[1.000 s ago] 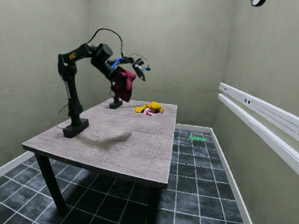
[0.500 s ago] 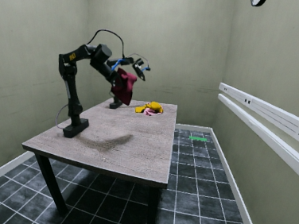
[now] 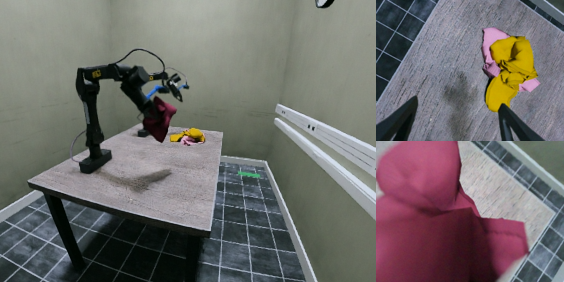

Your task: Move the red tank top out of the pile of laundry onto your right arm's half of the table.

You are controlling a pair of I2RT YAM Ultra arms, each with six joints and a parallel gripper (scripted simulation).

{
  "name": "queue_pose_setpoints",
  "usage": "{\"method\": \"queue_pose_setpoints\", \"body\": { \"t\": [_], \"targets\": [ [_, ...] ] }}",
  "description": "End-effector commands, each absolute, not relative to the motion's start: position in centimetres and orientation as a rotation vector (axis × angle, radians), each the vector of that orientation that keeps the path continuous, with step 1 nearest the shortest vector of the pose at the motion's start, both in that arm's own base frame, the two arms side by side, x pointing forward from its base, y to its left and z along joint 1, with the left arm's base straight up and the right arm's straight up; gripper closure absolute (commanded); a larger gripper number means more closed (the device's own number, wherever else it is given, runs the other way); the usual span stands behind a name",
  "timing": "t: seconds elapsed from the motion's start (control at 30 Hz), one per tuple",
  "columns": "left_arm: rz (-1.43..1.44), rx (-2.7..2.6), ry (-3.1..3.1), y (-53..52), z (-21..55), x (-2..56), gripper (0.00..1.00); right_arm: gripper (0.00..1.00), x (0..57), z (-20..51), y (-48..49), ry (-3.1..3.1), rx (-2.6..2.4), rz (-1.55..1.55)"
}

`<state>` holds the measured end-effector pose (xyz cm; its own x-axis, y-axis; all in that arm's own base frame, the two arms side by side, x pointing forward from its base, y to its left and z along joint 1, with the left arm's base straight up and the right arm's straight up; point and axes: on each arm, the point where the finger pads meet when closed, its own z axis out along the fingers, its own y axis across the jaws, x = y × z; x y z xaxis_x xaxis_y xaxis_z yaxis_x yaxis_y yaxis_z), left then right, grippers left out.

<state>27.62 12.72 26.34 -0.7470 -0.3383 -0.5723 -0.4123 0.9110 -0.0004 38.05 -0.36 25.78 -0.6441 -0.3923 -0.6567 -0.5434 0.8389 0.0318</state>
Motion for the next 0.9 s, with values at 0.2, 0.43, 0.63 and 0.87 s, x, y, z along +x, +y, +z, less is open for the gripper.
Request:
{"method": "queue_pose_setpoints", "body": {
  "t": [0.2,0.43,0.63,0.87],
  "targets": [
    [0.176,-0.510,2.433,12.7,28.2,28.0,0.08,1.00,40.0,21.9,-0.7,2.428,-0.679,0.260],
    [0.176,-0.510,2.433,12.7,28.2,28.0,0.08,1.00,39.9,19.1,-0.5,2.497,-0.688,0.265],
    [0.176,-0.510,2.433,12.7,28.2,28.0,0.08,1.00,40.5,17.3,-0.5,2.541,-0.701,0.229],
    [0.176,-0.510,2.433,12.7,28.2,28.0,0.08,1.00,40.2,14.1,-0.4,2.617,-0.716,0.224]
  ]
}}
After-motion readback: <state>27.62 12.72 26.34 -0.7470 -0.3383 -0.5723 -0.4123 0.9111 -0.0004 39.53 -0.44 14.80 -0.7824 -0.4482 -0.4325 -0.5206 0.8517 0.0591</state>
